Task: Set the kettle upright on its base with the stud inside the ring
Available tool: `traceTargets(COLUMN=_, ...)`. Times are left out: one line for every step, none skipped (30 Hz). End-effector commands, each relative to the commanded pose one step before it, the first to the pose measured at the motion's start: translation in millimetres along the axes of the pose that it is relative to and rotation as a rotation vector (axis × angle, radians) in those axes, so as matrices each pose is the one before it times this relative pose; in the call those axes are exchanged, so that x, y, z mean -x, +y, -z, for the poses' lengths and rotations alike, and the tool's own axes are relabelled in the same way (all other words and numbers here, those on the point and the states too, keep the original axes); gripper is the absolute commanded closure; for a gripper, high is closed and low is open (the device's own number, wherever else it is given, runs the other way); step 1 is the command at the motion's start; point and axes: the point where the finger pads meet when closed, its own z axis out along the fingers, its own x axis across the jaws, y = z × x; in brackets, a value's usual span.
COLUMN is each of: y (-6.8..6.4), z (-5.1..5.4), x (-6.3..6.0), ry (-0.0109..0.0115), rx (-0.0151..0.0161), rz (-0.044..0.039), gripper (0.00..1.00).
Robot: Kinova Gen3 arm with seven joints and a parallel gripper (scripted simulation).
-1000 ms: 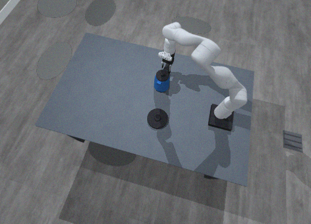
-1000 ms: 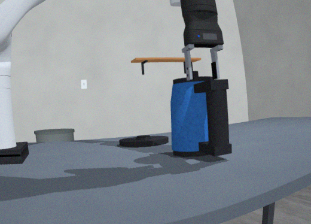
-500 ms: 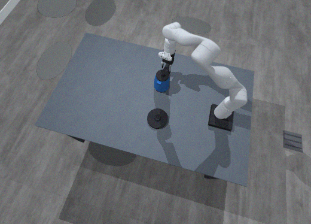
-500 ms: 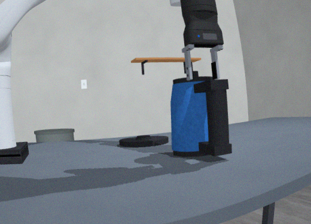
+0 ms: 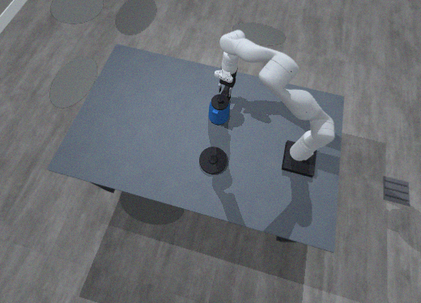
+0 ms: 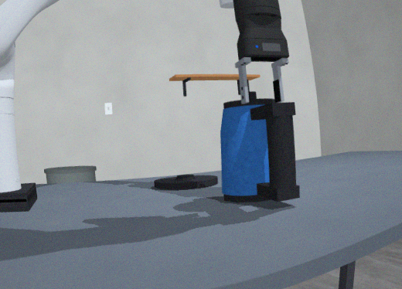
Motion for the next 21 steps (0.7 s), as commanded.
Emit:
traceTargets(y=0.14, z=0.02, x=-0.38, ry=0.00178, rx=0.00012, rz=-0.00005, gripper=0.00)
traceTargets(y=0.00, z=-0.79, x=-0.01, ry=0.00000, rx=0.00000, rz=0.00000, gripper=0.00)
traceTargets(y=0.00, z=-1.07, x=0.00, ry=0.00000, rx=0.00000, rz=0.00000, gripper=0.00)
traceTargets(y=0.00, z=-1.35, x=0.00, ry=0.00000, rx=0.00000, rz=0.00000, gripper=0.00)
traceTargets(y=0.00, z=-1.62, x=0.00, ry=0.00000, rx=0.00000, rz=0.00000, gripper=0.00)
traceTargets(y=0.00, z=-1.86, x=0.01, ry=0.00000, rx=0.00001, rz=-0.00001, gripper=0.00)
traceTargets(y=0.00, z=-2.08, x=0.00, ry=0.00000, rx=0.00000, rz=0.00000, gripper=0.00)
traceTargets(y=0.00, z=-2.25, x=-0.01, ry=0.00000, rx=-0.00001, rz=0.00001, gripper=0.00)
traceTargets(y=0.00, z=-2.36, x=0.00, ry=0.00000, rx=0.00000, rz=0.00000, gripper=0.00)
traceTargets(y=0.00, z=-2.41, x=0.02, ry=0.00000, rx=0.00001, rz=-0.00001, gripper=0.00)
traceTargets(y=0.00, z=0.00, x=0.00, ry=0.00000, rx=0.00000, rz=0.00000, gripper=0.00)
traceTargets(y=0.00, z=0.00, x=0.00, ry=0.00000, rx=0.00000, rz=0.00000, gripper=0.00)
traceTargets(y=0.00, z=-2.44, x=-0.02, ry=0.00000, rx=-0.00001, rz=0.00001, gripper=0.00)
traceTargets(y=0.00, z=-2.38, x=0.00, ry=0.00000, rx=0.00000, rz=0.00000, gripper=0.00)
traceTargets(y=0.00, z=-2.27, x=0.01, ry=0.00000, rx=0.00001, rz=-0.00001, gripper=0.00)
traceTargets(y=0.00, z=-2.11, x=0.01, ry=0.00000, rx=0.00000, rz=-0.00001, gripper=0.00)
traceTargets(y=0.00, z=-1.91, x=-0.01, ry=0.00000, rx=-0.00001, rz=0.00001, gripper=0.00)
traceTargets(y=0.00, z=-1.66, x=0.00, ry=0.00000, rx=0.00000, rz=0.00000, gripper=0.00)
traceTargets(y=0.00, z=-1.39, x=0.00, ry=0.00000, rx=0.00000, rz=0.00000, gripper=0.00)
traceTargets(y=0.00, z=-1.10, x=0.00, ry=0.00000, rx=0.00000, rz=0.00000, gripper=0.00)
traceTargets(y=0.00, z=-0.81, x=0.01, ry=0.00000, rx=0.00000, rz=0.00000, gripper=0.00)
